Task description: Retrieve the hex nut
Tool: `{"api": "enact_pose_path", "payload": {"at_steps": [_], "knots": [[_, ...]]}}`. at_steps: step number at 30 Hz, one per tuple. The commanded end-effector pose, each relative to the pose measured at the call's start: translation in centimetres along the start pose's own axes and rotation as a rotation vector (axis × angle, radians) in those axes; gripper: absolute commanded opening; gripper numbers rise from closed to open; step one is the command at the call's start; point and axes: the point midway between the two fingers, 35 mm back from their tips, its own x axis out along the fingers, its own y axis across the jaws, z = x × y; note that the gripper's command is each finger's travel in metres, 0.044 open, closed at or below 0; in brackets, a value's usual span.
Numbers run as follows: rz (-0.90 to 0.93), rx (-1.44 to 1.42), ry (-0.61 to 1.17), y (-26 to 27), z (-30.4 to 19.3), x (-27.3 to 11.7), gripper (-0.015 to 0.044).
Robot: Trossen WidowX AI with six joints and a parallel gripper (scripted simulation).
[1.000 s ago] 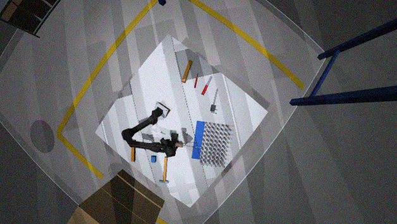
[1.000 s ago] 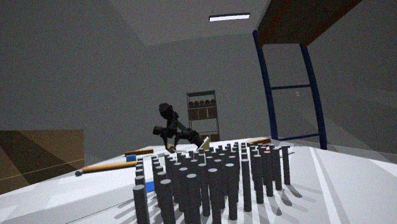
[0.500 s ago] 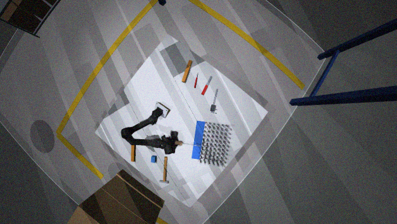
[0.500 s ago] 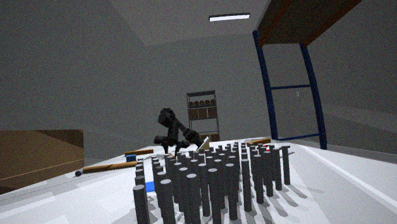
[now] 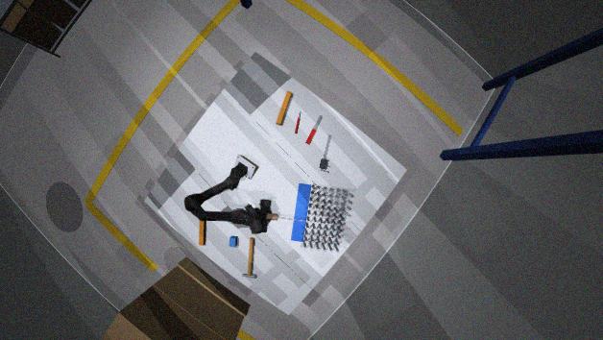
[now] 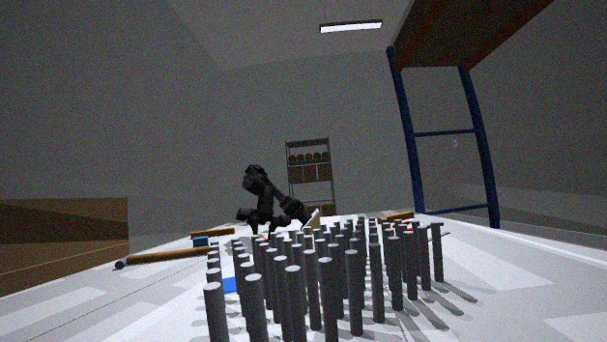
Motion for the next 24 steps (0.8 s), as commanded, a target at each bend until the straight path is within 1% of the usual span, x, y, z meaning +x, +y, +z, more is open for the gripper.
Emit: {"api": "enact_pose_path", "payload": {"at_steps": [1,24], "knots": [[0.004,0.006,0.007,0.2,-0.4,0.0,0.0],[0.005,0.01,0.006,0.3,-1.5,0.6,0.0]]}}
